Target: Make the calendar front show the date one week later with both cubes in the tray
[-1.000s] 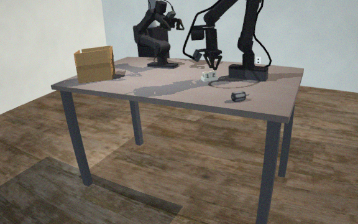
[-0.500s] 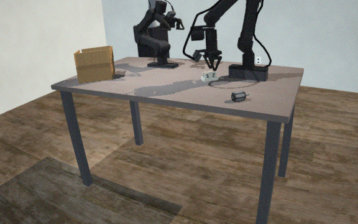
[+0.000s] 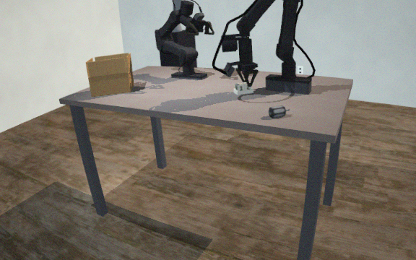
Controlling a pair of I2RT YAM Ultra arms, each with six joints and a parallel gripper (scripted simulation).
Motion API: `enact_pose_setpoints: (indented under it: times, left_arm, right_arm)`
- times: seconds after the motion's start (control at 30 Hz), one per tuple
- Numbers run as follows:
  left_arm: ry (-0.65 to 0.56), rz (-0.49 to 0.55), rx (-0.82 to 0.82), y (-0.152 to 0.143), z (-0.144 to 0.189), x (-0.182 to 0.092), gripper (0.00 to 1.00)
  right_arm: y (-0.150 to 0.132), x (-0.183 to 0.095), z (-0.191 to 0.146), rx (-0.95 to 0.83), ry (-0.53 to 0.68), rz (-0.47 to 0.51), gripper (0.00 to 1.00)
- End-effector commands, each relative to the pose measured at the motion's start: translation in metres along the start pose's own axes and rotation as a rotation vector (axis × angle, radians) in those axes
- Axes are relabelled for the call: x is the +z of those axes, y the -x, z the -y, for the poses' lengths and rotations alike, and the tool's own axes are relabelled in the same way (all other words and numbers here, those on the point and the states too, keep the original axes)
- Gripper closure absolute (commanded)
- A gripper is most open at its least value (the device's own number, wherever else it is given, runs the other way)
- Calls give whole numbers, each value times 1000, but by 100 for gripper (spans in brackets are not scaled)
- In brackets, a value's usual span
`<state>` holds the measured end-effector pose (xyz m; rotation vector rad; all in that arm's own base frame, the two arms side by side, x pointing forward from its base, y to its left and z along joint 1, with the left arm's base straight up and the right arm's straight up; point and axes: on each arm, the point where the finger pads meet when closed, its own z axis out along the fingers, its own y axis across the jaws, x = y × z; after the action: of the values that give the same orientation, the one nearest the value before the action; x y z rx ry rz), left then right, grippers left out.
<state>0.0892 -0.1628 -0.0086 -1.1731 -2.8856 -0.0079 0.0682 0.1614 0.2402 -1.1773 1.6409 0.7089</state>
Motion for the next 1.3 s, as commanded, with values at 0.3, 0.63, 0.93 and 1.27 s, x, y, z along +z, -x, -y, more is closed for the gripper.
enact_pose_setpoints:
  times: [0.3,0.63,0.93,1.27]
  left_arm:
    - [-1,47,-14,13,-1,4,53]
    - [3,32,-11,4,0,5,64]
    - [2,37,-9,5,1,4,74]
    - [1,41,-9,6,2,-17,74]
  right_arm:
    - [-3,2,0,-3,2,-13,0]
    - [-3,2,0,-3,2,-13,0]
    - [-3,2,0,-3,2,-13,0]
    - [-3,2,0,-3,2,-13,0]
